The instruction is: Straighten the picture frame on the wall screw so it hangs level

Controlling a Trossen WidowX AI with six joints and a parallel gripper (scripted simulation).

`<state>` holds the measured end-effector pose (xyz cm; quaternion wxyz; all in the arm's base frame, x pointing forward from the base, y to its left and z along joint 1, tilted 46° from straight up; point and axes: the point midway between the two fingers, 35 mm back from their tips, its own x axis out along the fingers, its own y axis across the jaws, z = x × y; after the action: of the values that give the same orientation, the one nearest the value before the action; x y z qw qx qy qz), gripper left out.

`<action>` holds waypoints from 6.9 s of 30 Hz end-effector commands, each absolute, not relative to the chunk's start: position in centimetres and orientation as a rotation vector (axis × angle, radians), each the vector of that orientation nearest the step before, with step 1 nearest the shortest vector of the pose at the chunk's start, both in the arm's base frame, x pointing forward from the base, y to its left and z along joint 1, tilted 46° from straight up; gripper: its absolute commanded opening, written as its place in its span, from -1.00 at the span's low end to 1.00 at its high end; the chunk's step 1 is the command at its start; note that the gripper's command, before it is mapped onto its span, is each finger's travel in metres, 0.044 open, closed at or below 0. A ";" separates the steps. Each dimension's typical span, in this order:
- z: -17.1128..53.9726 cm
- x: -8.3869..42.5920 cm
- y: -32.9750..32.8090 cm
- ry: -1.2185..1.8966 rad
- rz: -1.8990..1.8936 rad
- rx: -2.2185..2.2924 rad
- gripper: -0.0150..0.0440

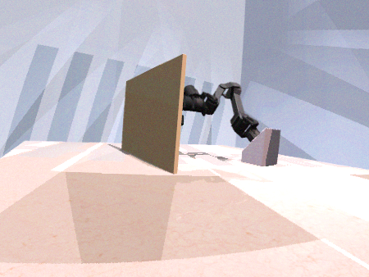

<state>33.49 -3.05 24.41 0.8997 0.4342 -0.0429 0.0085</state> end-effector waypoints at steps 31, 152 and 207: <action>24.8 35.1 -3.1 -0.099 0.019 0.893 0.39; 25.6 35.1 -2.3 -0.099 0.019 0.893 -0.49; 25.1 35.1 -1.8 -0.099 0.019 0.894 -0.49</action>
<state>35.13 -1.97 25.00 0.8995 0.4344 -0.0465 0.0052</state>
